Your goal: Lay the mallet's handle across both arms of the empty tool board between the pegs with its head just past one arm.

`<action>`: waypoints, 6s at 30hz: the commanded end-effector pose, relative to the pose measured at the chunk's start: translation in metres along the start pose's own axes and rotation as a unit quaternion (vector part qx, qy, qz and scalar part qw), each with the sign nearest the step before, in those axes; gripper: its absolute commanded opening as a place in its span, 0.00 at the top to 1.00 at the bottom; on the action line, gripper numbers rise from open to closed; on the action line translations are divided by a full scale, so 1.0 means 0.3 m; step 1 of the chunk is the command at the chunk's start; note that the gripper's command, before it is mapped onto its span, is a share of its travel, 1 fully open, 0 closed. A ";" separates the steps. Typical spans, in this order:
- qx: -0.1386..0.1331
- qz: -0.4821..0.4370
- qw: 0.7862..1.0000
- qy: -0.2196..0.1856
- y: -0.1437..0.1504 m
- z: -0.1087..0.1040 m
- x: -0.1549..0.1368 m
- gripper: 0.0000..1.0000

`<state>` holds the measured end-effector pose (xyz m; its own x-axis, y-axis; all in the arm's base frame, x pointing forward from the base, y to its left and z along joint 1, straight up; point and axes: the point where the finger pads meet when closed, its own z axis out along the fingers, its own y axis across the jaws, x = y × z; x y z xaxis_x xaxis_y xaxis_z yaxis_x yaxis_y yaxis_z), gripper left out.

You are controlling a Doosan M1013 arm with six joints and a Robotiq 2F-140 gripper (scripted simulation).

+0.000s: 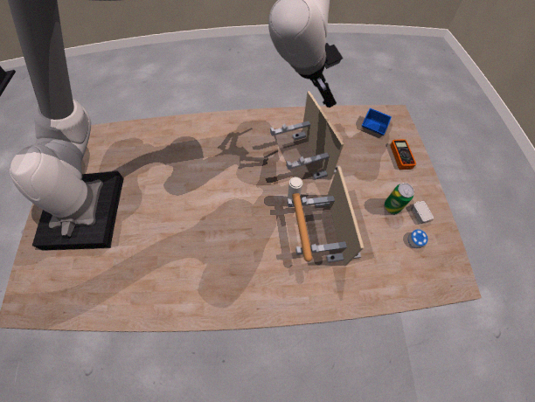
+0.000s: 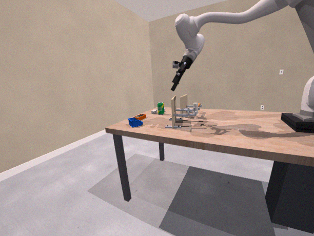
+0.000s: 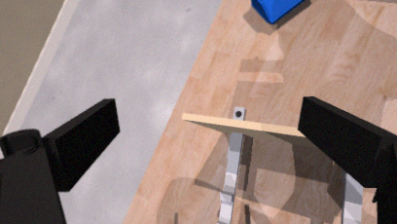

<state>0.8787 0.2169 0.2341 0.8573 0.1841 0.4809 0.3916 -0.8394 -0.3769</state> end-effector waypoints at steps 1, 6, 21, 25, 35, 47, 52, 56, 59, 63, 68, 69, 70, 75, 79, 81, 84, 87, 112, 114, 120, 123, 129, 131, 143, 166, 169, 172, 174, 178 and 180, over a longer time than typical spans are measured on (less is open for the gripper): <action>-0.017 0.012 0.999 -0.041 0.001 -0.106 -0.091 0.00; -0.038 0.026 0.996 -0.074 0.019 -0.201 -0.176 0.00; -0.200 0.130 0.950 -0.203 0.170 -0.741 -0.577 0.00; -0.238 0.156 0.934 -0.218 0.200 -0.854 -0.645 0.00; -0.282 0.366 0.873 -0.157 0.412 -0.716 -0.618 0.00; -0.312 0.568 0.757 -0.084 0.644 -0.568 -0.618 0.00; -0.320 0.650 0.687 -0.048 0.754 -0.500 -0.628 0.00; -0.322 0.696 0.641 -0.026 0.819 -0.459 -0.637 0.00; -0.323 0.723 0.610 -0.011 0.862 -0.433 -0.644 0.00; -0.323 0.752 0.574 0.004 0.908 -0.404 -0.653 0.00; -0.323 0.758 0.566 0.008 0.918 -0.398 -0.655 0.00; -0.323 0.758 0.566 0.008 0.920 -0.394 -0.657 0.00; -0.323 0.759 0.565 0.008 0.929 -0.376 -0.667 0.00; -0.324 0.763 0.560 0.010 0.998 -0.234 -0.751 0.00; -0.324 0.763 0.560 0.010 1.046 -0.133 -0.813 0.00; -0.324 0.763 0.560 0.010 1.046 -0.131 -0.814 0.00; -0.324 0.763 0.560 0.010 1.046 -0.131 -0.814 0.00; -0.324 0.763 0.560 0.010 1.046 -0.131 -0.814 0.00; -0.324 0.763 0.560 0.010 1.046 -0.131 -0.814 0.90; -0.324 0.763 0.560 0.010 1.046 -0.131 -0.814 0.90; -0.324 0.763 0.560 0.010 1.046 -0.131 -0.814 0.90; -0.324 0.763 0.560 0.010 1.046 -0.131 -0.814 0.90; -0.323 0.763 0.560 0.011 0.998 -0.233 -0.752 0.90; -0.323 0.763 0.560 0.011 0.961 -0.310 -0.705 0.90; -0.323 0.763 0.560 0.011 0.666 -0.250 -0.568 0.90; -0.324 0.750 0.577 0.003 0.057 0.020 -0.483 0.90; -0.323 0.713 0.622 -0.017 0.056 0.020 -0.483 0.90; -0.323 0.699 0.638 -0.024 0.056 0.020 -0.483 0.90; -0.323 0.699 0.638 -0.024 0.059 0.025 -0.486 0.90; -0.323 0.699 0.638 -0.024 0.072 0.052 -0.502 0.90; -0.323 0.699 0.638 -0.024 0.096 0.101 -0.534 0.90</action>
<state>0.7625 0.1788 0.1350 0.2337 -0.9723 0.0021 -0.9723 -0.2337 0.0031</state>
